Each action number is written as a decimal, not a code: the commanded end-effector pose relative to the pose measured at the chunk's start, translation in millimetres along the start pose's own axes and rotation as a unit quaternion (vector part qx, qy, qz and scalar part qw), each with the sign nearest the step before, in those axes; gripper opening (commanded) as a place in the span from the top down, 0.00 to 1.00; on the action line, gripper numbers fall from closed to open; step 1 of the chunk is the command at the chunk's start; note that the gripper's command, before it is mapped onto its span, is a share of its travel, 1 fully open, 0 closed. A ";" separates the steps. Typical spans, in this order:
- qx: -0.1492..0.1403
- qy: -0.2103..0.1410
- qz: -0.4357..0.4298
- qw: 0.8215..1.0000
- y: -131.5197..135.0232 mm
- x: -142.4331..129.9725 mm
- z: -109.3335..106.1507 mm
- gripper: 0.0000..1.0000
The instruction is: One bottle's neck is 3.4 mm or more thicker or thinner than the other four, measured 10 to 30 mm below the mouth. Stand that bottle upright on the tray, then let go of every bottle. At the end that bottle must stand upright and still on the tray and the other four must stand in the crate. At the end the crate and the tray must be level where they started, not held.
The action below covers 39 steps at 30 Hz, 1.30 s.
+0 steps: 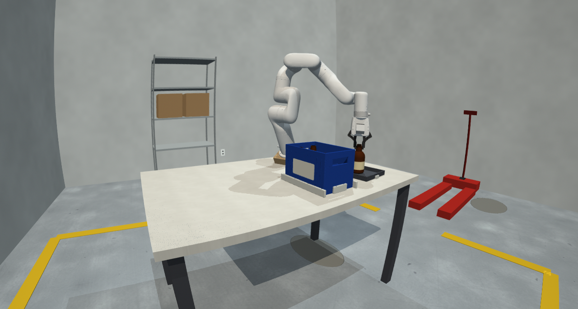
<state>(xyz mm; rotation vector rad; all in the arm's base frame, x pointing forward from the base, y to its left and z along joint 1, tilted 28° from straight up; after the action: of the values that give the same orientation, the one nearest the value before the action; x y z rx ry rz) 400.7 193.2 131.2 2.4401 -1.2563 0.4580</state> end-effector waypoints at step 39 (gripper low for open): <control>0.002 0.000 0.000 1.000 -1.2 -0.1 -0.3 0.00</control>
<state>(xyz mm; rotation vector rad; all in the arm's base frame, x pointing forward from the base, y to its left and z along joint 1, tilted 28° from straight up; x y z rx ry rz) 401.0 192.8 130.3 2.4405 -1.2562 0.4583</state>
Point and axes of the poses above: the point where the finger pads meet when closed, its own z axis out along the fingers, its own y axis across the jaws, x = y × z, the point moved 7 cm from there along -z, back along the fingers, and after that the axes turned 2 degrees about z, right-handed, at the moved point
